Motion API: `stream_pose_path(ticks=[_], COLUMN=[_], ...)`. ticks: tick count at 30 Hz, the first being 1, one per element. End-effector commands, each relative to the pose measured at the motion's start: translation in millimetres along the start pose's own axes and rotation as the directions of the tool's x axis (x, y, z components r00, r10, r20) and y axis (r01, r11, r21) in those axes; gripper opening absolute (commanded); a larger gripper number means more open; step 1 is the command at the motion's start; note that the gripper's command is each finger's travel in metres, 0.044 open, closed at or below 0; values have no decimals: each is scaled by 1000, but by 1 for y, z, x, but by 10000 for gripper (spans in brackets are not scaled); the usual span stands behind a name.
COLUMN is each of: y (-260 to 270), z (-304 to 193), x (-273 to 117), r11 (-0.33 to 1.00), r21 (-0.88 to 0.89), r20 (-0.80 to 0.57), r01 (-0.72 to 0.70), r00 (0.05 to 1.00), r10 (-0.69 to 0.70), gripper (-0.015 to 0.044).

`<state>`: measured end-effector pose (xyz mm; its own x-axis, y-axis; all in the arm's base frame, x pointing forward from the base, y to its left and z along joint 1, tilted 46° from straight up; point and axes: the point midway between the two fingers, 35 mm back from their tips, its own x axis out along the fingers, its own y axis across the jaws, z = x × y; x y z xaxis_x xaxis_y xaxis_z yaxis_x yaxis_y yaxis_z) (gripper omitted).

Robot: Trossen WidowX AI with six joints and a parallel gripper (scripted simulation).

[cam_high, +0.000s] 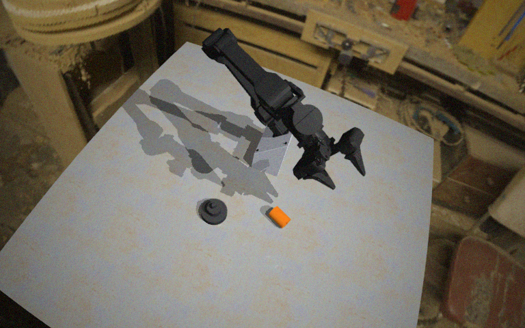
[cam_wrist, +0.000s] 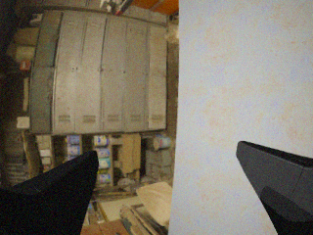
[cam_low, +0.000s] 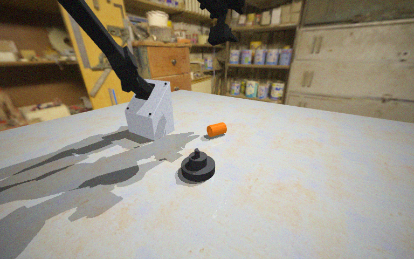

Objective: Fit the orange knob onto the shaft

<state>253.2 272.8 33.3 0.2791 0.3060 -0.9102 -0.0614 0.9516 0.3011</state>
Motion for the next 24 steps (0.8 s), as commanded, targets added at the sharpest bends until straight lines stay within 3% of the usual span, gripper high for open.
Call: stream_pose_path(ticks=[1,5,9,13,17,24], y=[-72,-119,-164,-206,-244,-248], z=[2,-2,-8,-16,-25,-26], x=[32,45,51,51,46,46], r11=[924,790,619,433,266,252], r21=[-255,-457,-652,-826,-947,-955], r20=[-41,-76,-112,-143,-163,-164], r01=[284,408,438,362,179,155], r00=[952,868,752,608,446,429], r10=[-304,-491,-650,-781,-880,-888], gripper=[440,440,440,440,440,440])
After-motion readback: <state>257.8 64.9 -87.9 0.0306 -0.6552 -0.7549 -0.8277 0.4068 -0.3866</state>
